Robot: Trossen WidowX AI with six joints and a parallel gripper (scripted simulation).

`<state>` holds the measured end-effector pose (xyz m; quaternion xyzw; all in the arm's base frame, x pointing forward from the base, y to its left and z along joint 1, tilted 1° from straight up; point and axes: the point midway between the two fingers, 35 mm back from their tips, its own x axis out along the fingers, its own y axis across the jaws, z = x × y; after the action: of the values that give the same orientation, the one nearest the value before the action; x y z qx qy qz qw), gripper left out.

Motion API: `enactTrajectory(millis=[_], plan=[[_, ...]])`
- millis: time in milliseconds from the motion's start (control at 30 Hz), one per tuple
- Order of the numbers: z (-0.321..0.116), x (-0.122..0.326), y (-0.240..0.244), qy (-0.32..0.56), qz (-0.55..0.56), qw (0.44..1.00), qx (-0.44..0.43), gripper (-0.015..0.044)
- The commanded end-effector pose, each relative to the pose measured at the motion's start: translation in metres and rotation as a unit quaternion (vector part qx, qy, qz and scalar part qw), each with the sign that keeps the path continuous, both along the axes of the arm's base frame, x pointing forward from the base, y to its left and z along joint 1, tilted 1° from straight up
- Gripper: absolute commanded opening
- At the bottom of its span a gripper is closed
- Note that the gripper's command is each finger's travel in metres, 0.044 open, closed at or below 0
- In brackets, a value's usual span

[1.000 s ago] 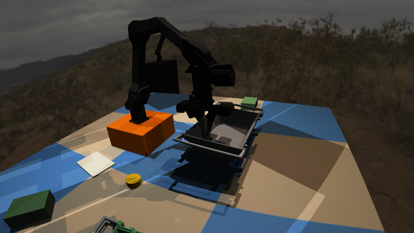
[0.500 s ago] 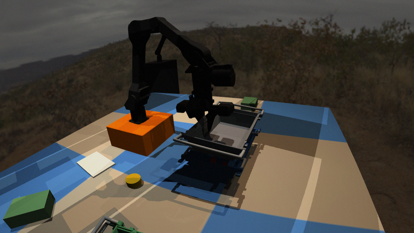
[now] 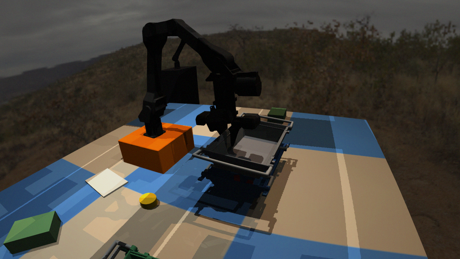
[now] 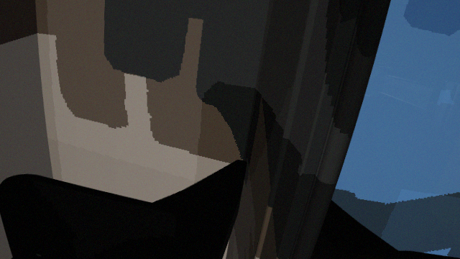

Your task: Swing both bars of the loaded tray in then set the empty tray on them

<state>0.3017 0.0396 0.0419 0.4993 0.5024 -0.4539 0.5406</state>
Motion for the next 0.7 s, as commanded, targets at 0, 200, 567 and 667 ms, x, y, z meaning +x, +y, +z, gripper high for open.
enactTrajectory(millis=[0,200,567,667], plan=[[-0.0078,-0.0062,-0.0006,0.018,-0.002,1.000,-0.002,0.0000],[-0.0078,-0.0062,-0.0006,0.018,-0.002,1.000,-0.002,0.0000],[-0.0078,-0.0062,-0.0006,0.018,-0.002,1.000,-0.002,0.0088],[-0.0078,-0.0062,-0.0006,0.018,-0.002,1.000,-0.002,0.0132]])
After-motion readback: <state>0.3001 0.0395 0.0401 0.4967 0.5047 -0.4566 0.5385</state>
